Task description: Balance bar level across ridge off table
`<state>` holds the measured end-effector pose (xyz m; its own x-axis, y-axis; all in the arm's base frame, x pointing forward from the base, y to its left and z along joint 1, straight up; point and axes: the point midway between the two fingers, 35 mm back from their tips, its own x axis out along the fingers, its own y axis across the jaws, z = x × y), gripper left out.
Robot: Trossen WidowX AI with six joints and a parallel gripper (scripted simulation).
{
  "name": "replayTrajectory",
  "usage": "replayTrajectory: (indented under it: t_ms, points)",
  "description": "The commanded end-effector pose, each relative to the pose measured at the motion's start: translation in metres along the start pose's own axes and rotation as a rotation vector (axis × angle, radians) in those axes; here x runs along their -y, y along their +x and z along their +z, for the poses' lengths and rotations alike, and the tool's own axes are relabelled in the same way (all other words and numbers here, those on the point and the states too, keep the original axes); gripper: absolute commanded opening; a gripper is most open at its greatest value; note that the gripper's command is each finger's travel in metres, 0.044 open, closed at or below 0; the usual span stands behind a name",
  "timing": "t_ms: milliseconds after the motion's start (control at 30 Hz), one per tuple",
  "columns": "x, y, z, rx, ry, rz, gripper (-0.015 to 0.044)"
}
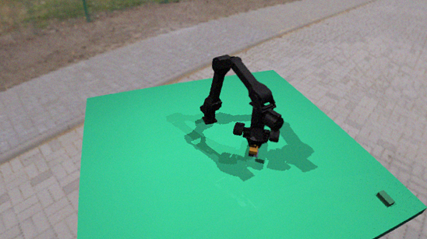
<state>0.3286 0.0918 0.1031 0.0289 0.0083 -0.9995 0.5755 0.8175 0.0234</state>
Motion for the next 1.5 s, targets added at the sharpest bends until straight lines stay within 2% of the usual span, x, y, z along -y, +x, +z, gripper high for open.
replayTrajectory:
  t_ms: [0, 667, 967, 1000, 1100, 1367, 1467]
  points:
    - [0.000, 0.000, 0.000, 0.000, 0.000, 0.000, 0.0172]
    - [0.000, 0.000, 0.000, 0.000, 0.000, 0.000, 0.0185]
    - [0.000, 0.000, 0.000, 0.000, 0.000, 0.000, 0.0421]
    - [0.000, 0.000, 0.000, 0.000, 0.000, 0.000, 0.0440]
    - [0.000, -0.002, 0.000, 0.000, 0.000, 0.000, 0.0440]
    - [-0.002, -0.084, 0.002, 0.000, 0.000, 0.000, 0.0440]
    - [0.000, -0.100, 0.000, 0.000, 0.000, 0.000, 0.0440]
